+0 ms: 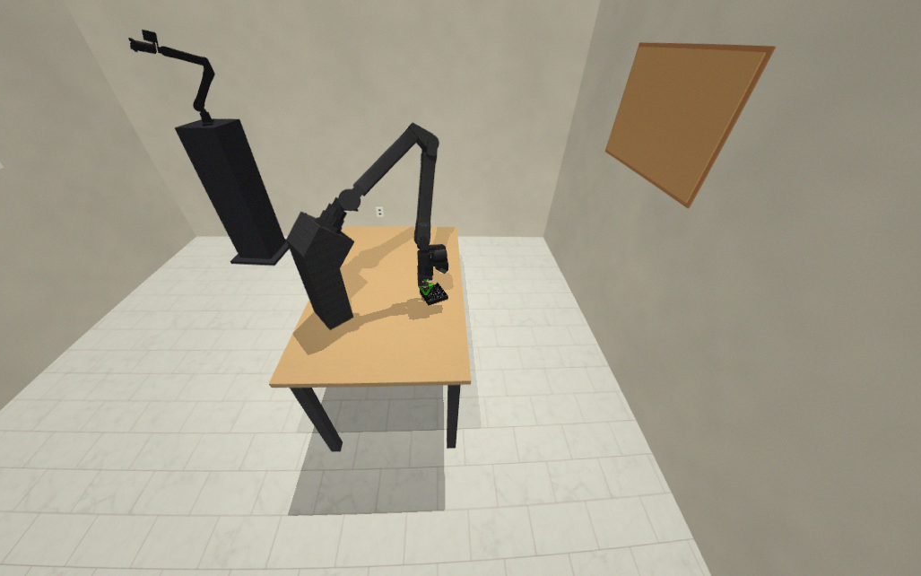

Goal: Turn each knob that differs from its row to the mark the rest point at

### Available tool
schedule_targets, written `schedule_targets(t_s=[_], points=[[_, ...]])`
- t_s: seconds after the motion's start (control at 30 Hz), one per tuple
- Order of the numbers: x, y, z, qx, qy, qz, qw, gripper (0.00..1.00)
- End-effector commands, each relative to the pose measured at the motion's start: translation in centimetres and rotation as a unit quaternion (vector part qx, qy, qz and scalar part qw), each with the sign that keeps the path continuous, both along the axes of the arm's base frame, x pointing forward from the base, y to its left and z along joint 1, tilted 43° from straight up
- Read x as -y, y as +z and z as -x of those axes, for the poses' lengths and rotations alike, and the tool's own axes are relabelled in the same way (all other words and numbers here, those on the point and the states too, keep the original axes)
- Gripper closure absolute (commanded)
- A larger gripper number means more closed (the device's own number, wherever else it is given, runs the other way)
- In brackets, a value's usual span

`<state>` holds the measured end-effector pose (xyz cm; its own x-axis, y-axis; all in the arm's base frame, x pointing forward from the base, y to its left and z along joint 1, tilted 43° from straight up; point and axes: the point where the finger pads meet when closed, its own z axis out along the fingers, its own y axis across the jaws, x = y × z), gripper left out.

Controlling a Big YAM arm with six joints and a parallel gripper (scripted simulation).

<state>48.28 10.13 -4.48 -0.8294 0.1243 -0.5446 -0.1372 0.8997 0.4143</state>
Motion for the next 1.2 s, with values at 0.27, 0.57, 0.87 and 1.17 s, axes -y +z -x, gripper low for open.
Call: schedule_targets(t_s=[0.27,0.57,0.87,1.17], points=[[3.5,5.3,3.4,0.009,-0.006,0.004,1.000,0.00],[5.4,8.8,6.0,0.010,-0.006,0.004,1.000,0.00],[4.6,7.9,6.5,-0.004,0.006,0.004,1.000,0.00],[4.6,8.2,6.3,0.001,0.006,0.004,1.000,0.00]])
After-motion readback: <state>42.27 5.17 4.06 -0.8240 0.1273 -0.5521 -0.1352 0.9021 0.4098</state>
